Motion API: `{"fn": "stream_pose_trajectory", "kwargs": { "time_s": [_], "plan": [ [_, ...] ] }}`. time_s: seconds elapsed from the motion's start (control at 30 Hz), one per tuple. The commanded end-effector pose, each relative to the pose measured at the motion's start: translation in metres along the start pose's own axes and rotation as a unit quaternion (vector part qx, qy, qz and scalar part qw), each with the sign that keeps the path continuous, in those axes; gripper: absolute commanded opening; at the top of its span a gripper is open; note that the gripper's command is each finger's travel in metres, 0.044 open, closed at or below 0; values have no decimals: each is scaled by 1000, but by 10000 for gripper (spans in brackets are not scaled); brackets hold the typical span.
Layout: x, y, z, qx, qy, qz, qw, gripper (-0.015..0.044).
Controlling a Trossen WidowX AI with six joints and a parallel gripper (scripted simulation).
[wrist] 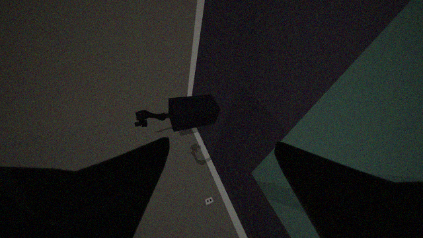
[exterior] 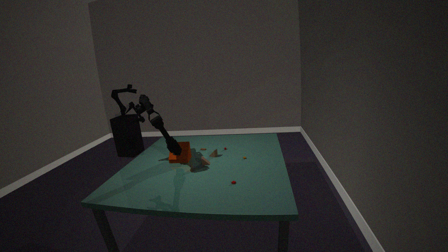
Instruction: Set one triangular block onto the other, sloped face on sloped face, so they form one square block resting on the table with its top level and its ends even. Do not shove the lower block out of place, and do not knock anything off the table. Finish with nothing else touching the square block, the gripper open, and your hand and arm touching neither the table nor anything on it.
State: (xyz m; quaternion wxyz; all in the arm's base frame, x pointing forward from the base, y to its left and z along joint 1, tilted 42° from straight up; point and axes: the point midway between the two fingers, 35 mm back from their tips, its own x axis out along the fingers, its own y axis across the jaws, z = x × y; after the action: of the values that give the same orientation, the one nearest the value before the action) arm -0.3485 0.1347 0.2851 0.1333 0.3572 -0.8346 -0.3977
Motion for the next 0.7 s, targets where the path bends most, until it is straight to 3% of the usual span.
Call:
{"fn": "stream_pose_trajectory", "kwargs": {
  "time_s": [0.0, 0.37, 0.67],
  "plan": [
    [-2, -1, 1, -3, -5, -1, 1000, 426],
    [-143, -39, 91, -167, -245, -80, 952, 440],
    [-286, -111, 115, -231, -368, -219, 874, 440]
  ]
}}
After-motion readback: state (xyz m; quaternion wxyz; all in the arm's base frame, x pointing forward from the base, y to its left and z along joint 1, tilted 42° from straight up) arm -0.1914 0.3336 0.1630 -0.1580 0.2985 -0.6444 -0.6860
